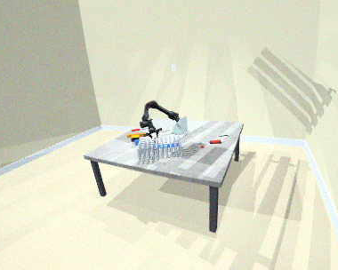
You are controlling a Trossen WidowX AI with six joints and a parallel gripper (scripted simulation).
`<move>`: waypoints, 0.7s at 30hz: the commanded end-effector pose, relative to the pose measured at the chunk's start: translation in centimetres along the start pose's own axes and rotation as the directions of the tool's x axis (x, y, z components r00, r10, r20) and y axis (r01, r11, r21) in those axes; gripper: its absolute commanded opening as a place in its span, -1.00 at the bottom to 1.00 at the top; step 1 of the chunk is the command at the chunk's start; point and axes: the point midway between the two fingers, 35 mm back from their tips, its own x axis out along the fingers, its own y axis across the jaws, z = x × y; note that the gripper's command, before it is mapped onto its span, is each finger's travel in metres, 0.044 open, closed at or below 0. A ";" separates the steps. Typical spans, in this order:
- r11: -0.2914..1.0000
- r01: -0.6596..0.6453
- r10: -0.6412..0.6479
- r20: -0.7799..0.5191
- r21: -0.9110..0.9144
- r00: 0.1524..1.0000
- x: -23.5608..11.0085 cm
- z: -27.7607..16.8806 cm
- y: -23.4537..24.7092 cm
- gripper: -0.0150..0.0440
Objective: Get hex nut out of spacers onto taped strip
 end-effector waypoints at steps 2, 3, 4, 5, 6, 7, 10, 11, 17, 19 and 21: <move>1.000 0.003 -0.003 0.001 0.003 1.000 0.0 0.4 0.0 -0.49; 1.000 0.003 -0.003 0.001 0.003 1.000 0.0 0.5 0.0 -0.49; 1.000 0.003 -0.003 0.001 0.003 1.000 0.0 0.5 0.0 -0.49; 1.000 0.003 -0.003 0.001 0.003 1.000 0.1 0.6 0.0 -0.49; 1.000 0.003 -0.003 0.001 0.003 1.000 0.1 0.7 0.0 -0.49; 1.000 0.003 -0.003 0.001 0.003 1.000 0.1 0.7 0.0 -0.49; 1.000 0.003 -0.003 0.001 0.003 1.000 0.1 0.9 0.0 -0.49; 1.000 0.003 -0.003 0.001 0.003 1.000 0.1 1.0 0.0 -0.49; 1.000 0.003 -0.003 0.001 0.003 1.000 0.2 1.3 0.0 -0.49; 1.000 0.003 -0.003 0.001 0.003 1.000 0.3 1.4 0.0 -0.49; 1.000 0.003 -0.003 0.001 0.003 1.000 0.3 1.5 0.0 -0.49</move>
